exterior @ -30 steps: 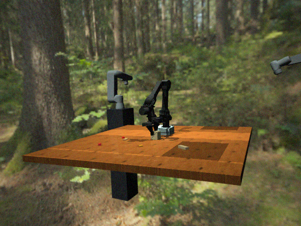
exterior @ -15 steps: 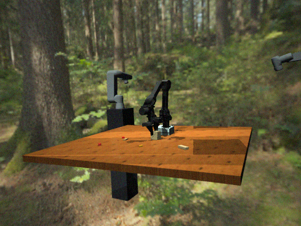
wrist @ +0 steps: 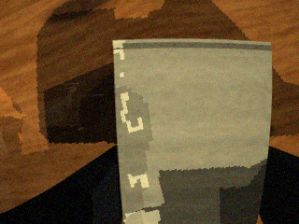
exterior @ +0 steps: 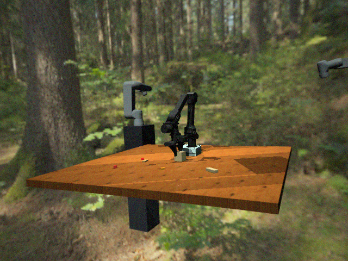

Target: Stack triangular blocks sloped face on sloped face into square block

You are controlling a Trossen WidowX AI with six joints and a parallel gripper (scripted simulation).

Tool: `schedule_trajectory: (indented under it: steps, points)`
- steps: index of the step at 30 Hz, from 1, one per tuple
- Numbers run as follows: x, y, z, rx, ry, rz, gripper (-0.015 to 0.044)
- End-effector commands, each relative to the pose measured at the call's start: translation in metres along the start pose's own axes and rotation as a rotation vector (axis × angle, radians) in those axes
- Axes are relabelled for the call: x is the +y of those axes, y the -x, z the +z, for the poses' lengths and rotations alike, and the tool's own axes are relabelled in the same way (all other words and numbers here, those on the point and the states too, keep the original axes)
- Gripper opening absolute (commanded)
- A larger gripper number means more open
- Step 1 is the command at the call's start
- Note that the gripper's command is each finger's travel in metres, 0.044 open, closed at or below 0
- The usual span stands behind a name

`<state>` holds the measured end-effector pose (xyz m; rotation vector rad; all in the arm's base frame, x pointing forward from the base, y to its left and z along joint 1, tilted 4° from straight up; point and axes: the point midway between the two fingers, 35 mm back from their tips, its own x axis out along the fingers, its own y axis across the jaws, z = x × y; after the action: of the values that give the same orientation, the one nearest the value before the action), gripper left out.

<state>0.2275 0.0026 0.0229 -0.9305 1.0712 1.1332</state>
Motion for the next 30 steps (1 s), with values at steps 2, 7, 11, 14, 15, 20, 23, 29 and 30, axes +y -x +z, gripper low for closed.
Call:
schedule_trajectory:
  steps: [2, 7, 11, 14, 15, 20, 23, 29, 30]
  points:
    - [0.0, 0.0, 0.0001, -0.002, -0.001, 0.0, 0.0]
    - [0.0, 0.0, -0.0001, 0.0, -0.001, 0.0, 0.0053]
    - [0.0, 0.0, -0.0001, 0.0, -0.001, 0.0, 0.0157]
    - [0.0, 0.0, -0.0001, 0.0, -0.001, 0.0, 0.0236]
    - [0.0, 0.0, -0.0001, 0.0, -0.001, 0.0, 0.0263]
    - [0.0, 0.0, -0.0001, 0.0, -0.001, 0.0, 0.0394]
    - [0.0, 0.0, -0.0001, 0.0, -0.001, 0.0, 0.044]
    - [-0.0006, 0.0024, -0.0002, 0.0, -0.001, 0.0, 0.044]
    - [-0.0024, 0.0096, -0.0003, 0.0, -0.001, 0.0, 0.044]
